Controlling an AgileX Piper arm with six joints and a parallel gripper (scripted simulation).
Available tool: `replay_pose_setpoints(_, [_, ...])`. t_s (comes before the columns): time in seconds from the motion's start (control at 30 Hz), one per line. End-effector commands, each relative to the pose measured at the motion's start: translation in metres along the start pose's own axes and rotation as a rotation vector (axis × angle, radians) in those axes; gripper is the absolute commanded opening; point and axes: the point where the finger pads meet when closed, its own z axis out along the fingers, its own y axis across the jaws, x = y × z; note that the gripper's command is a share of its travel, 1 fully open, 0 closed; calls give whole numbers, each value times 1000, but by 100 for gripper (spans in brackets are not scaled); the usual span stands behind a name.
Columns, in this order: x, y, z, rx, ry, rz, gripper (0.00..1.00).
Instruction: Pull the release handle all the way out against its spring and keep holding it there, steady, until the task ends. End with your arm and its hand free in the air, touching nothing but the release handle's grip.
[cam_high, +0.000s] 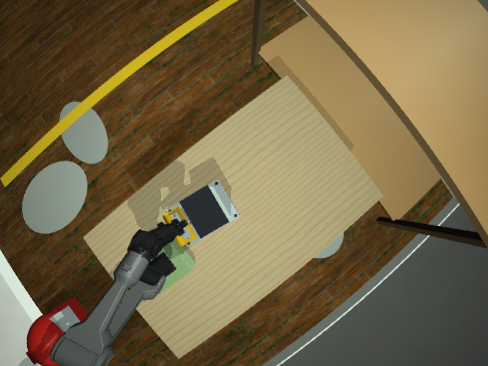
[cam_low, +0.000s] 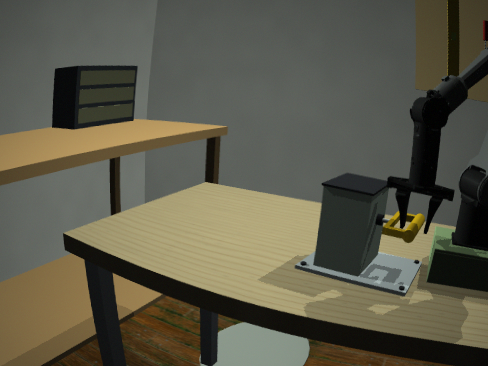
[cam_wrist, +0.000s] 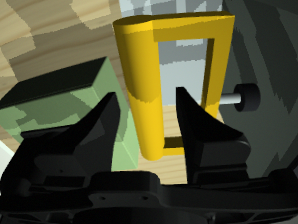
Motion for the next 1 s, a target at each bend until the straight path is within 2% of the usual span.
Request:
replay_pose_setpoints(0.0, [1,0,1,-3,2,2,67])
replay_pose_setpoints(0.7, [1,0,1,-3,2,2,67])
replay_pose_setpoints(0.73, [1,0,1,-3,2,2,0])
replay_pose_setpoints(0.97, [1,0,1,-3,2,2,0])
